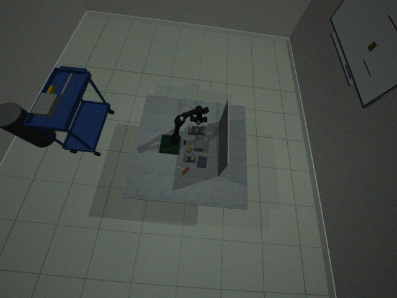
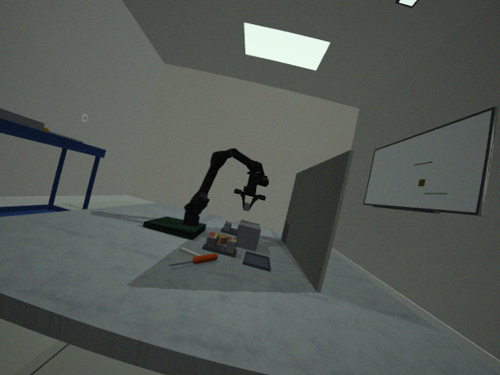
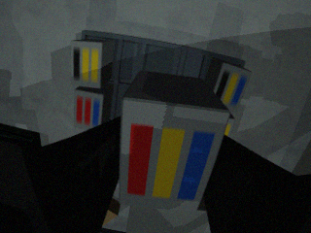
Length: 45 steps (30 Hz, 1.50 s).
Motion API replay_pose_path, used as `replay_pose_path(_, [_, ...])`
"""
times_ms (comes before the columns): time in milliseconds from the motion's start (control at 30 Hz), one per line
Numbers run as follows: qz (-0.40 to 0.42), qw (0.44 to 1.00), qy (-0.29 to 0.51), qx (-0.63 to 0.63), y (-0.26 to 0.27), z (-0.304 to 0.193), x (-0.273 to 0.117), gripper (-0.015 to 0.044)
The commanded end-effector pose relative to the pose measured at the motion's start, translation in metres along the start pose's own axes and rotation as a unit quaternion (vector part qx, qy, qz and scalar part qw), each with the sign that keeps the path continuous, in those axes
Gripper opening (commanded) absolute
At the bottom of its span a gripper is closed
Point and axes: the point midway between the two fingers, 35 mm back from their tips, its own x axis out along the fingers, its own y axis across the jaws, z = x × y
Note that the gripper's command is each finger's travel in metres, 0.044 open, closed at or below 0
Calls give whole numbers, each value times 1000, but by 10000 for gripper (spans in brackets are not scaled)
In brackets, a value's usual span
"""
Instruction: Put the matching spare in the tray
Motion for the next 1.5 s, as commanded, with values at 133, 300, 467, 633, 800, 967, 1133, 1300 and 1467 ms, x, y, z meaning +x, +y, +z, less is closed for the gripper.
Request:
replay_pose_path(133, [-1,1000,-2,-2,0,-4,-19,0])
replay_pose_path(300, [-4,1000,-3,-3,-16,-20,-20,0])
replay_pose_path(467, [-8,1000,-3,-4,-35,-43,-21,0])
replay_pose_path(633, [-12,1000,-3,-4,-52,-68,-22,0])
replay_pose_path(800, [-15,1000,-2,-4,-67,-96,-23,0])
replay_pose_path(967, [-16,1000,1,-4,-80,-125,-25,0])
replay_pose_path(1133, [-18,1000,2,3,-90,-155,-25,0])
replay_pose_path(1300, [-24,999,-1,22,-96,-185,-26,0])
replay_pose_path(1467, [-28,999,0,31,-101,-216,-27,0])
